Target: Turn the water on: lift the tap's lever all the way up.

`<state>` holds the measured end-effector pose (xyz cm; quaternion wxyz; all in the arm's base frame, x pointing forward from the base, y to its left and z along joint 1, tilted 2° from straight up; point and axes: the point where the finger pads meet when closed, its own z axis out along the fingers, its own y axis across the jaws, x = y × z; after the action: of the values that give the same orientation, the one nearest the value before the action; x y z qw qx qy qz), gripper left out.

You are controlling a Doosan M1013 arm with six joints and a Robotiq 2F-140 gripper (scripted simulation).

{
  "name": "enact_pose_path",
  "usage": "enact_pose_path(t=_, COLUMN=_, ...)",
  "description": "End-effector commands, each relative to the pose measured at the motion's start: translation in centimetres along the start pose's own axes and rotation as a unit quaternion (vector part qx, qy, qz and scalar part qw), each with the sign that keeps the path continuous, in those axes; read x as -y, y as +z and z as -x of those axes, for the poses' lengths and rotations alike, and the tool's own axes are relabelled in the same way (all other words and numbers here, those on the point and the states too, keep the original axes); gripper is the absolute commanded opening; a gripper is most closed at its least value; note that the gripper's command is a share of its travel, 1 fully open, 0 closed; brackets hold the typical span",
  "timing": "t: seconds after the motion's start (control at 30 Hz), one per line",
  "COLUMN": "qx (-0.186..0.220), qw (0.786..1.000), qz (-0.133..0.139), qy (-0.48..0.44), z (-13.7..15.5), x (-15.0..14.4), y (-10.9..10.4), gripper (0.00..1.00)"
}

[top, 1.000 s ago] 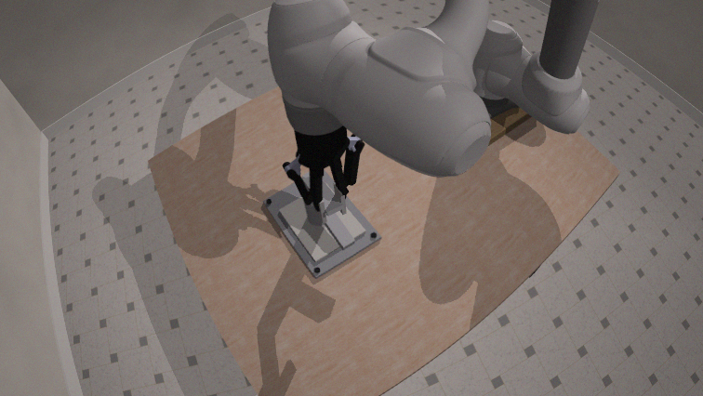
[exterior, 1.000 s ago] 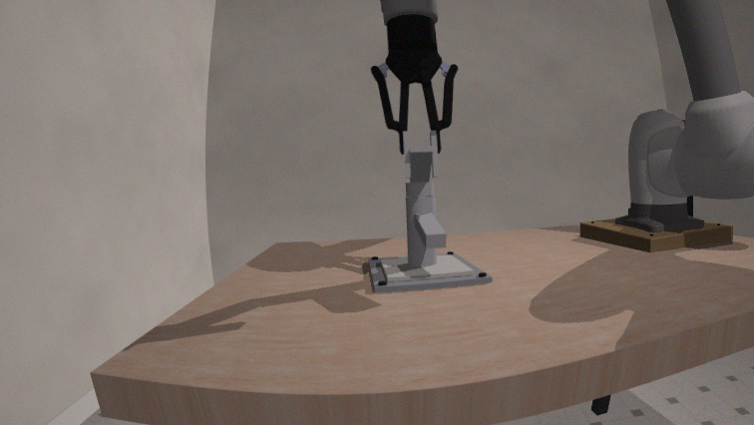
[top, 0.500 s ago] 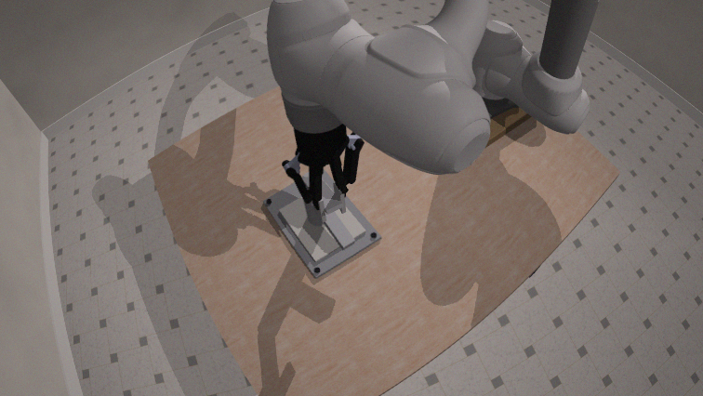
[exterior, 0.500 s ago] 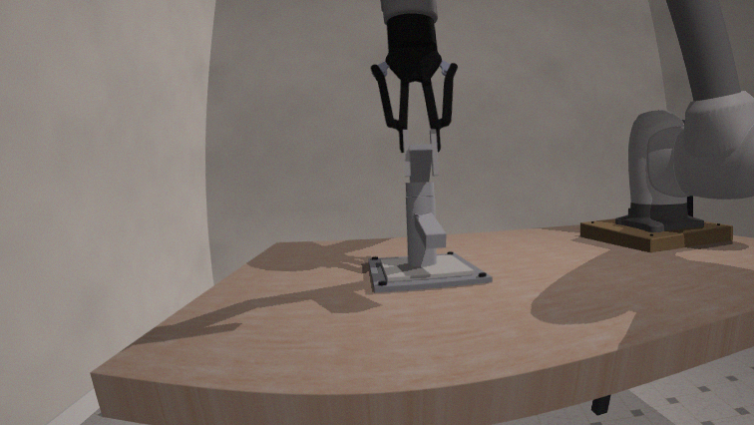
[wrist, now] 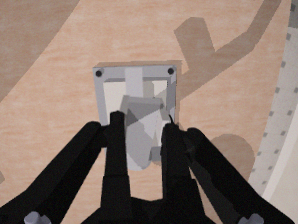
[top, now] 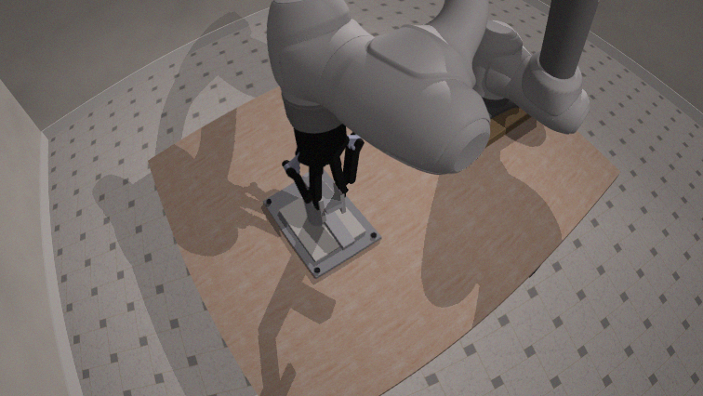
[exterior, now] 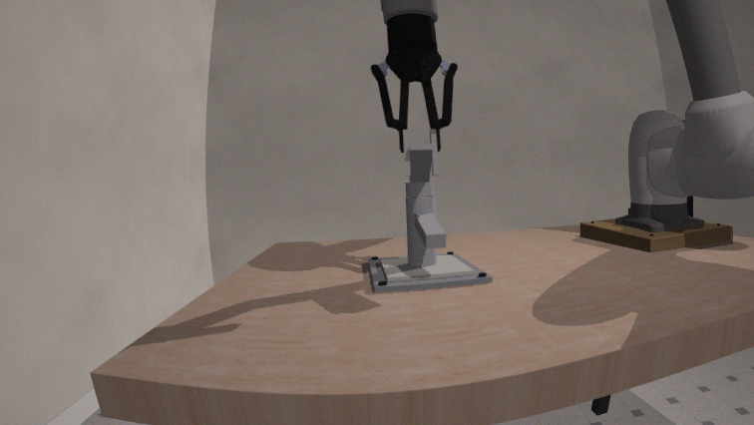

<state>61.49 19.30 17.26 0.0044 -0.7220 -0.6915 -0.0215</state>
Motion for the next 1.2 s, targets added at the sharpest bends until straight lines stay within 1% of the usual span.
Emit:
enact_pose_path(t=0.0, qx=0.001, qw=1.000, qz=-0.001, qy=0.000, z=0.31, x=0.07, y=-0.34, gripper=0.00)
enact_pose_path(t=0.1, qx=0.001, qw=1.000, qz=-0.001, qy=0.000, z=0.31, x=0.07, y=-0.34, gripper=0.00)
enact_pose_path(t=0.13, qx=0.001, qw=1.000, qz=-0.001, qy=0.000, z=0.31, x=0.07, y=-0.34, gripper=0.41)
enact_pose_path(t=1.17, qx=0.001, qw=1.000, qz=-0.001, qy=0.000, z=0.31, x=0.07, y=-0.34, gripper=0.41)
